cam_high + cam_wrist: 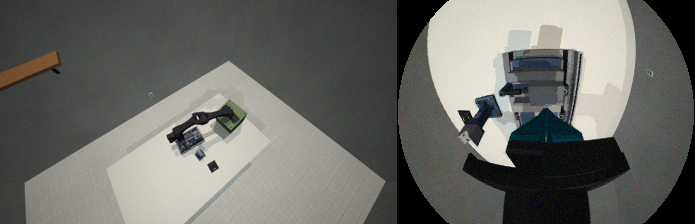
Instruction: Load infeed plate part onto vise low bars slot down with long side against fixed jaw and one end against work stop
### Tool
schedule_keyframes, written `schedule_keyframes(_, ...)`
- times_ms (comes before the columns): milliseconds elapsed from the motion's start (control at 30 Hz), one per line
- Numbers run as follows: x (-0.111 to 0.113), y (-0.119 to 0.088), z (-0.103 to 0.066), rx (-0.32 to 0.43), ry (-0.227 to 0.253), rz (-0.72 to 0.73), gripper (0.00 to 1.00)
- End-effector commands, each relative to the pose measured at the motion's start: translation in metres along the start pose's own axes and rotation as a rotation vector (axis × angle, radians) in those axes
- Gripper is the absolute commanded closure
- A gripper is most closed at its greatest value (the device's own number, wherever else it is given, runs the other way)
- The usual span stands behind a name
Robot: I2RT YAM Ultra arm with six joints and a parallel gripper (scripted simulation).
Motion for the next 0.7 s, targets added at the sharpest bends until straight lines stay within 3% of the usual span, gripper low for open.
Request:
schedule_keyframes(0,-0.002,0.011,-0.029,-0.051,0.009,0.003,1.00)
schedule_keyframes(300,-0.004,0.007,-0.022,-0.045,0.007,-0.042,1.00)
schedule_keyframes(433,-0.005,0.004,-0.022,-0.048,0.004,-0.201,1.00)
schedule_keyframes(500,-0.005,0.004,-0.022,-0.048,0.004,-0.201,1.00)
schedule_keyframes(667,-0.006,0.000,-0.022,-0.049,-0.001,-0.438,1.00)
Point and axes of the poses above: the point where the finger pads meet when closed, its own z axis out along the fingers, its own x axis across the jaws, y = z × x, the point moved 4 cm from there along -z, back along the fingers, and after that the axes turned 15 degrees about z, right-handed, at the moved point
